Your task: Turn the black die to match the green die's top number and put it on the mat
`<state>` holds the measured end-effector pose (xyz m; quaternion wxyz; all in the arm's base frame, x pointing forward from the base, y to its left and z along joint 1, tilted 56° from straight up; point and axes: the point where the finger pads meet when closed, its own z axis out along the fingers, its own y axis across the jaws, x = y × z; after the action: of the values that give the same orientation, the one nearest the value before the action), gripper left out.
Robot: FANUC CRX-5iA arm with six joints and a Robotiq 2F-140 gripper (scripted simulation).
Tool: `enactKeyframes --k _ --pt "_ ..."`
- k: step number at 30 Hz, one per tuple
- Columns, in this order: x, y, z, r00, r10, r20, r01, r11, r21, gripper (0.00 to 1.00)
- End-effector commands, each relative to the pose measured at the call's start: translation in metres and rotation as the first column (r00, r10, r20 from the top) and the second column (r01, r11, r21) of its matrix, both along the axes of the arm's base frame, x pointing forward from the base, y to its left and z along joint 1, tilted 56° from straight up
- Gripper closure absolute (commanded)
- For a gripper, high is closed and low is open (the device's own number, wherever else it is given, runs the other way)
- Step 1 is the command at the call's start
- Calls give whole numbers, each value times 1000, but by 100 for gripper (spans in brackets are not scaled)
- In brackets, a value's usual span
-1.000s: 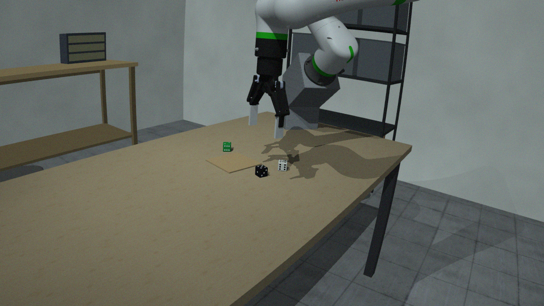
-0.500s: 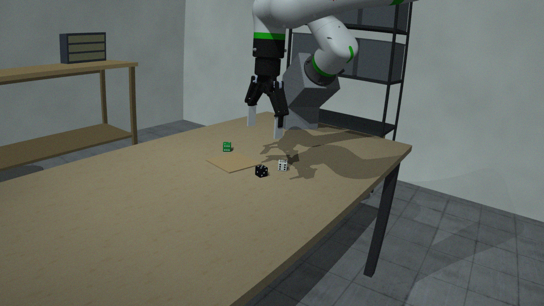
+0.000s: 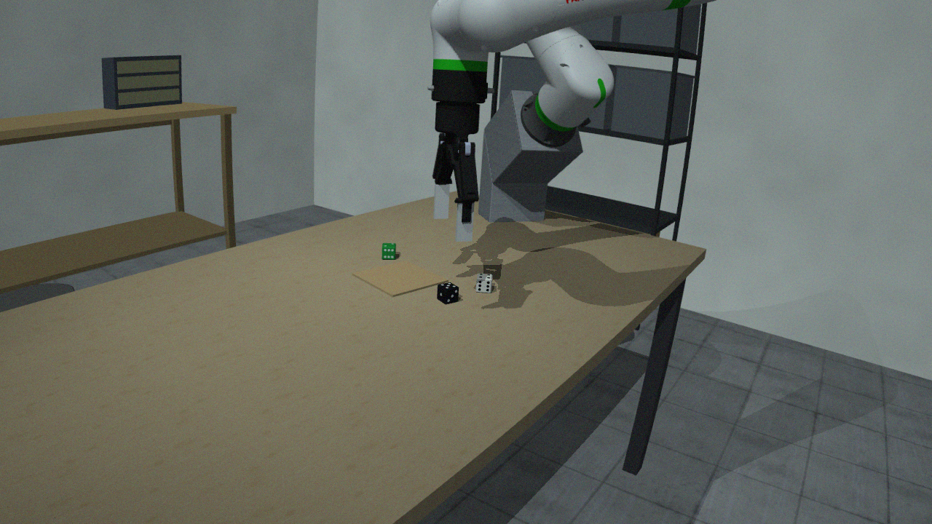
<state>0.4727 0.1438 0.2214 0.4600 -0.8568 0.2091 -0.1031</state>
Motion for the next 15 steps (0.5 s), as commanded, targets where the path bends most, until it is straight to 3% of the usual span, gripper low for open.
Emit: enactKeyframes --k 1,3,4,15 --pt "1 2 -2 987 -94 -132 100 994 46 0" --pt "1 2 -2 987 -94 -132 100 994 46 0" --pt "2 4 -3 969 -140 -204 157 985 71 0" --pt "5 8 -7 856 -266 -443 352 928 124 0"
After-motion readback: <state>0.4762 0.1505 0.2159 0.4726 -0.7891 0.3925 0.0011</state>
